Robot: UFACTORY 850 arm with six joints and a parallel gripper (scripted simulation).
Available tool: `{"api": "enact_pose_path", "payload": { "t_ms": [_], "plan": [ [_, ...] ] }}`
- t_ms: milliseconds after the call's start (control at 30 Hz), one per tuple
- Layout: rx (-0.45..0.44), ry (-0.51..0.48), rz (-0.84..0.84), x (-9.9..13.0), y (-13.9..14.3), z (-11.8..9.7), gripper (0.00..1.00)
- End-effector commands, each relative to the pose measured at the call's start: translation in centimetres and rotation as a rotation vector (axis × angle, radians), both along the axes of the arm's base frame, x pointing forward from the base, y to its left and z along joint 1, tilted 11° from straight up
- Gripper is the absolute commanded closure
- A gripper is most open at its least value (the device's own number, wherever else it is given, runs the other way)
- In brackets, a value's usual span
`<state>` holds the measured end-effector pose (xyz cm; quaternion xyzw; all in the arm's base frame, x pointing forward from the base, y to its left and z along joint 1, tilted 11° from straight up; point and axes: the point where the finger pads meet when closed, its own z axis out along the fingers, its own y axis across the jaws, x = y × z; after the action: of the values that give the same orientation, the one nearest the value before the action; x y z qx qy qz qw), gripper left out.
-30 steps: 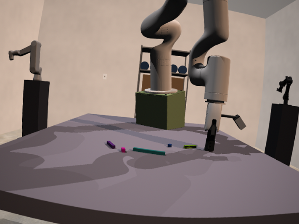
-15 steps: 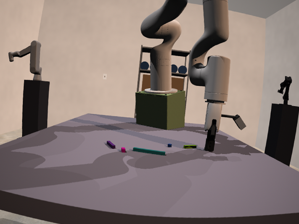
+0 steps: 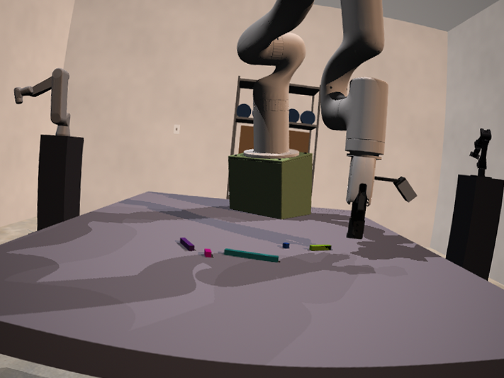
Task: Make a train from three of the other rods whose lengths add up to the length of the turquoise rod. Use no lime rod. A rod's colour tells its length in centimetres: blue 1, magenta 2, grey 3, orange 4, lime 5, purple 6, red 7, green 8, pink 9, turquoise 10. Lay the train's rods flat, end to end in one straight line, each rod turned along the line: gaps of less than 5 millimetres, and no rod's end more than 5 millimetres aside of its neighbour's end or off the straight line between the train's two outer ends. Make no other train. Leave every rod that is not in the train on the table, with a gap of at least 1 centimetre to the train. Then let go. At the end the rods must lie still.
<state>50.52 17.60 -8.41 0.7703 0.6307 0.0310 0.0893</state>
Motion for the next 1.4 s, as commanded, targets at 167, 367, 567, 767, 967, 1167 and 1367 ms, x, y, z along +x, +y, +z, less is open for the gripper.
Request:
{"api": "enact_pose_path", "payload": {
  "t_ms": [167,367,567,767,967,1167,1367],
  "plan": [
    [-0.004,0.005,-0.001,-0.7,0.6,5.1,0.96],
    [-0.004,0.005,-0.001,-0.9,0.7,6.2,0.96],
    [-0.004,0.005,-0.001,-0.9,0.7,6.5,0.96],
    [-0.004,0.004,-0.002,-0.9,0.7,6.5,0.96],
    [0.012,-0.007,-0.106,-0.4,-1.6,6.8,0.96],
    [0.05,-0.032,-0.344,0.1,-6.8,7.5,0.96],
    [0.083,-0.051,-0.547,0.1,-11.1,8.0,0.96]
  ]
}}
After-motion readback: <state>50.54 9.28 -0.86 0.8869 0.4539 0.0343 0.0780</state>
